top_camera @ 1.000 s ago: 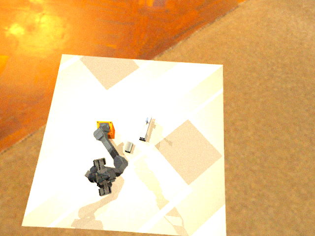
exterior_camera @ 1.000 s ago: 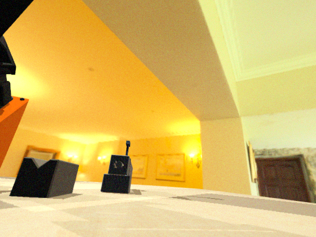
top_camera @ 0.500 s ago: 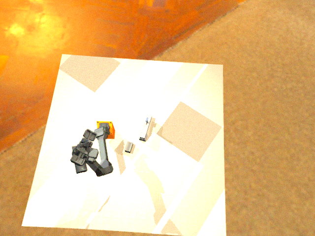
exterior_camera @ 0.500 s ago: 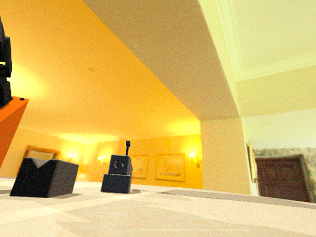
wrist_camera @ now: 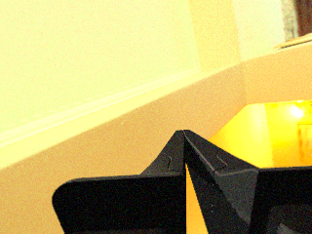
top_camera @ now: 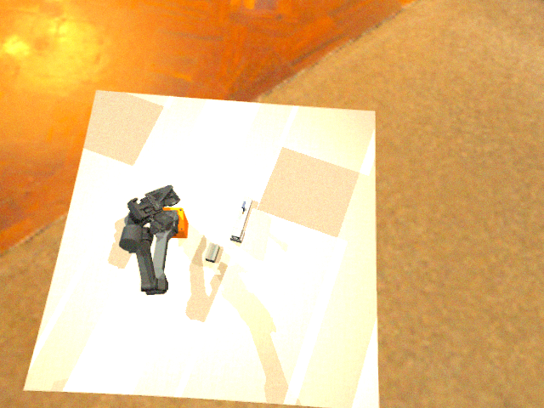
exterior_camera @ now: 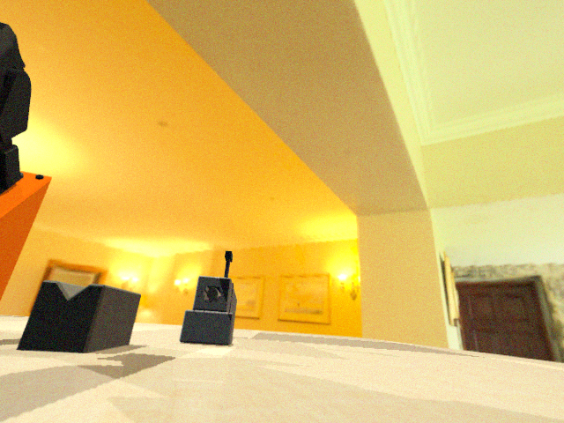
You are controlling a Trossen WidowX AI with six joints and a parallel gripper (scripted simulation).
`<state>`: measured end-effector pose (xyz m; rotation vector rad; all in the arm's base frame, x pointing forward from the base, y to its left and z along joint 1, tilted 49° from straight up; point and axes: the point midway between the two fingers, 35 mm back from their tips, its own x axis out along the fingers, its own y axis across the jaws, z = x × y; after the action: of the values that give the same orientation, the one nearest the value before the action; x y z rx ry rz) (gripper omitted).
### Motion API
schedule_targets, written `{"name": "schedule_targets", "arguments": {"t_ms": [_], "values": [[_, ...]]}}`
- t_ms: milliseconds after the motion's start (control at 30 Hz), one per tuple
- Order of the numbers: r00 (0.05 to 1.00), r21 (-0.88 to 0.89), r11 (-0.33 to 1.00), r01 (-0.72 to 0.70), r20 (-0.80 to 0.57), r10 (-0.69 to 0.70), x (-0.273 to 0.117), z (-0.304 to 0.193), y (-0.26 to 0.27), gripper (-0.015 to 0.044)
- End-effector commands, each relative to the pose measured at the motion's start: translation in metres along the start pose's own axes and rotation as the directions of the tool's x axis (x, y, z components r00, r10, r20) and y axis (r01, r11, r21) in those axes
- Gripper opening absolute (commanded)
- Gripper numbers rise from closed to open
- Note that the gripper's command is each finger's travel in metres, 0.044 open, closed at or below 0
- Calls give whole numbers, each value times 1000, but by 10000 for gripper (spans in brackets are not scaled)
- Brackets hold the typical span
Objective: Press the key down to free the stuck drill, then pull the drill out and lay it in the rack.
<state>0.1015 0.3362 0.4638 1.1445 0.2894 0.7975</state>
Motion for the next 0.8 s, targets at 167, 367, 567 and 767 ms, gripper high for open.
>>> {"name": "schedule_targets", "arguments": {"t_ms": [167,367,567,767], "values": [[922,-340,861,378,52,-384,66,-20,-141,0],[796,-454,682,573,112,-595,83,-9,-232,0],[566,-527,406,746,183,-804,74,11,-335,0],[260,-553,85,829,245,-934,38,40,-428,0]]}}
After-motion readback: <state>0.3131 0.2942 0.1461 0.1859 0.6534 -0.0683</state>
